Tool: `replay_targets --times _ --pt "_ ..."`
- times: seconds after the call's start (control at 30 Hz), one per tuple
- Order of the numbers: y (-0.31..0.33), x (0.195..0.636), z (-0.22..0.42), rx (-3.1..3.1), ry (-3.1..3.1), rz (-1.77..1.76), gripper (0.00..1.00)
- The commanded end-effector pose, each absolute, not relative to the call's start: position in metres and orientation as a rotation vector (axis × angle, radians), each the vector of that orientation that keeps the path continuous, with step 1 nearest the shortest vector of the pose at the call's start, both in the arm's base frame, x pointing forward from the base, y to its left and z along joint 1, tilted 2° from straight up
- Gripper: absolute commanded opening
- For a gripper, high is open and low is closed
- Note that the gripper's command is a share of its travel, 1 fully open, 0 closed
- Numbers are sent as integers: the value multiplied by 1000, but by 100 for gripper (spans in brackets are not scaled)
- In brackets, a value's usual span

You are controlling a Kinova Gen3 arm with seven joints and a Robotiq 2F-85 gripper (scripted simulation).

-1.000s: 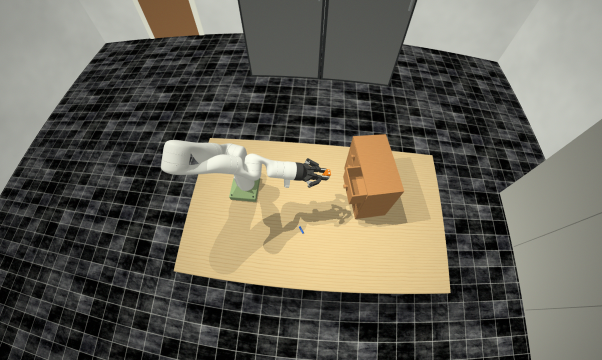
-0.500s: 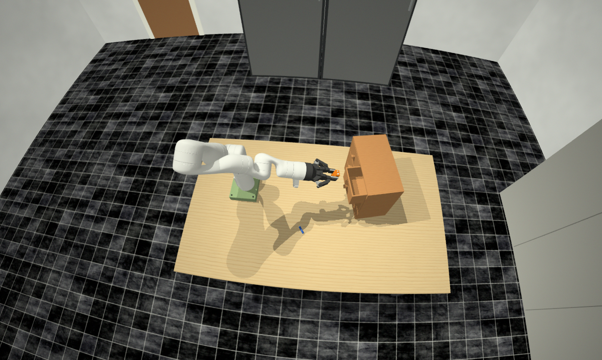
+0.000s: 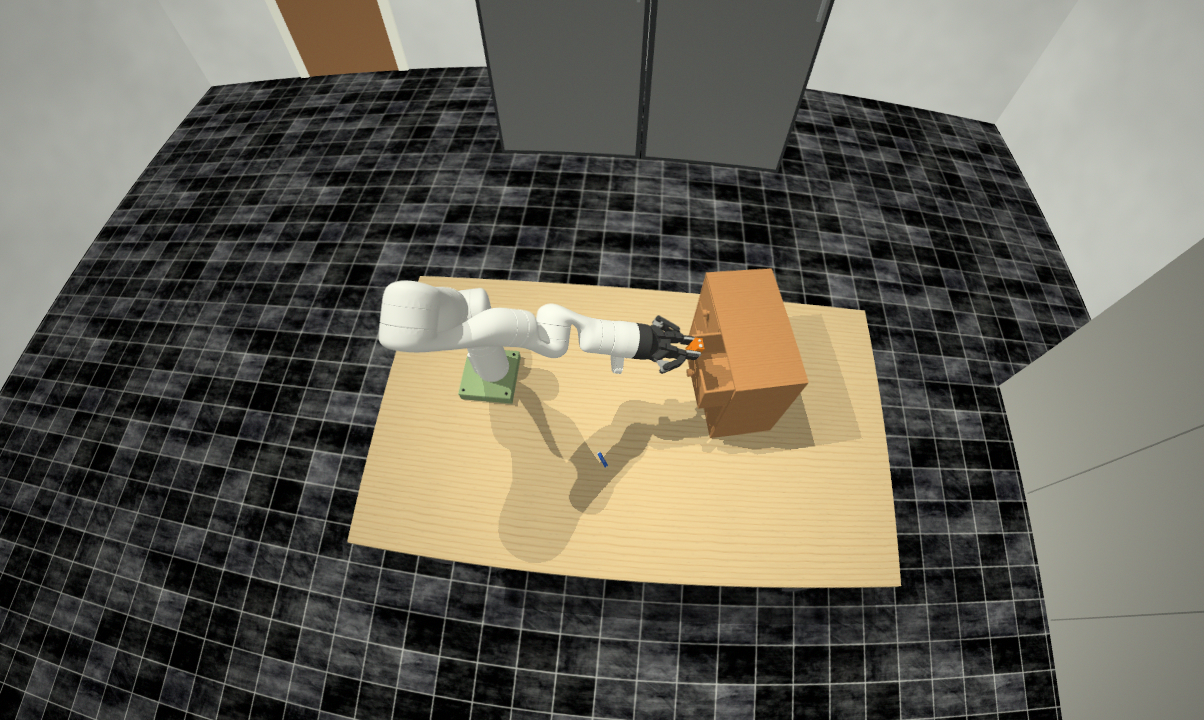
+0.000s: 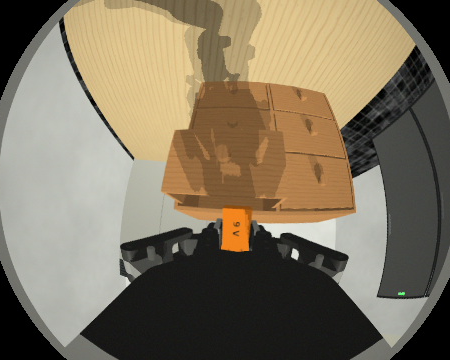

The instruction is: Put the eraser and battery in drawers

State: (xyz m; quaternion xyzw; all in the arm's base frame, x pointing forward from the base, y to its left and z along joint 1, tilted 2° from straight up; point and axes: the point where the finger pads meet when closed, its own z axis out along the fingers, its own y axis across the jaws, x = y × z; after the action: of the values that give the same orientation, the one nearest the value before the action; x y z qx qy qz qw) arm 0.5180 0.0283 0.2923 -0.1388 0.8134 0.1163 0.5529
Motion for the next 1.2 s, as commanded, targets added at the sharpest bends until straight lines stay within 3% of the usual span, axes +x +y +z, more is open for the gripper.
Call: replay_targets --times 0.0,0.47,1.17 --pt "48 530 293 -355 1913 296 23" --pt "58 554 293 -355 1913 296 23" --pt "59 555 292 -355 1913 296 23"
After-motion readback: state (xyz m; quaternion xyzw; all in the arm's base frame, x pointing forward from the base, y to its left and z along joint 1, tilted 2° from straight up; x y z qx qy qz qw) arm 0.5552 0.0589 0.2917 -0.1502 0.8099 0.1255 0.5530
